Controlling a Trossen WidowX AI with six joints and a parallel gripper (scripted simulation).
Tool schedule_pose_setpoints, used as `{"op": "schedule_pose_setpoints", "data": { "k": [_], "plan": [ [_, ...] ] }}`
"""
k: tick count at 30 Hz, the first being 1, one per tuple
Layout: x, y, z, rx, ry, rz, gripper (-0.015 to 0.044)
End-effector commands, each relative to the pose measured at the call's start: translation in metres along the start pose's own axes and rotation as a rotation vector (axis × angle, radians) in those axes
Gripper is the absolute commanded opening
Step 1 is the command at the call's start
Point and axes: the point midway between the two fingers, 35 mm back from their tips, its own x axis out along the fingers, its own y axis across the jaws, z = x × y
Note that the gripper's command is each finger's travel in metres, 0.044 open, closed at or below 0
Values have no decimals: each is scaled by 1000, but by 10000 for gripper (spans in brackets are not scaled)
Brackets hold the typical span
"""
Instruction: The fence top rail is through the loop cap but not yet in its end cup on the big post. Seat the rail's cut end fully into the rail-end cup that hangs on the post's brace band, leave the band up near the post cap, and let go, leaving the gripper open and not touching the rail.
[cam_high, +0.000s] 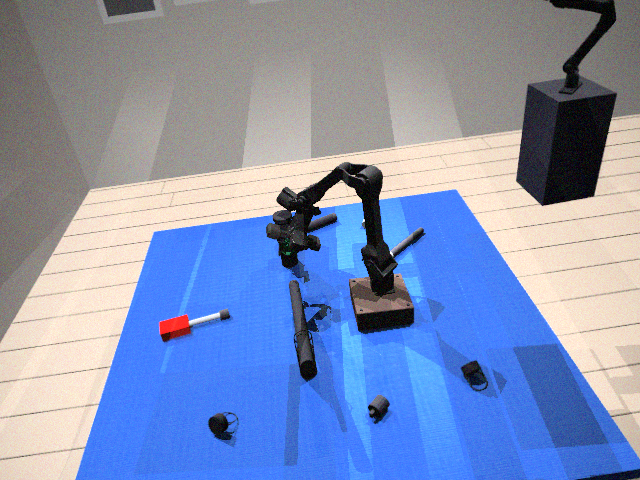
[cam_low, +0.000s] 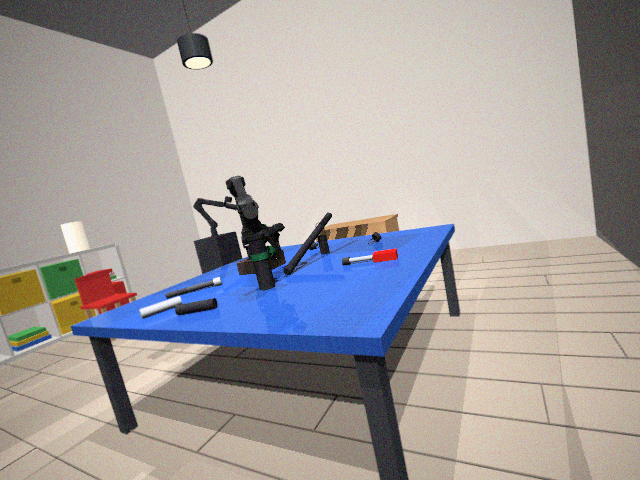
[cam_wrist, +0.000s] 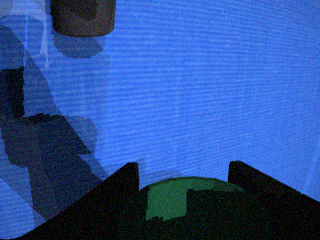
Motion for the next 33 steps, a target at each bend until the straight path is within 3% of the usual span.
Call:
{"op": "schedule_pose_setpoints", "data": {
  "k": [1,8,25,33],
  "plan": [
    [0,0,0,1,0,0,0],
    [0,0,0,1,0,0,0],
    [-14,-10,16,4,2,0,440],
    [-34,-20,40,11,5,-2,440]
  ]
}}
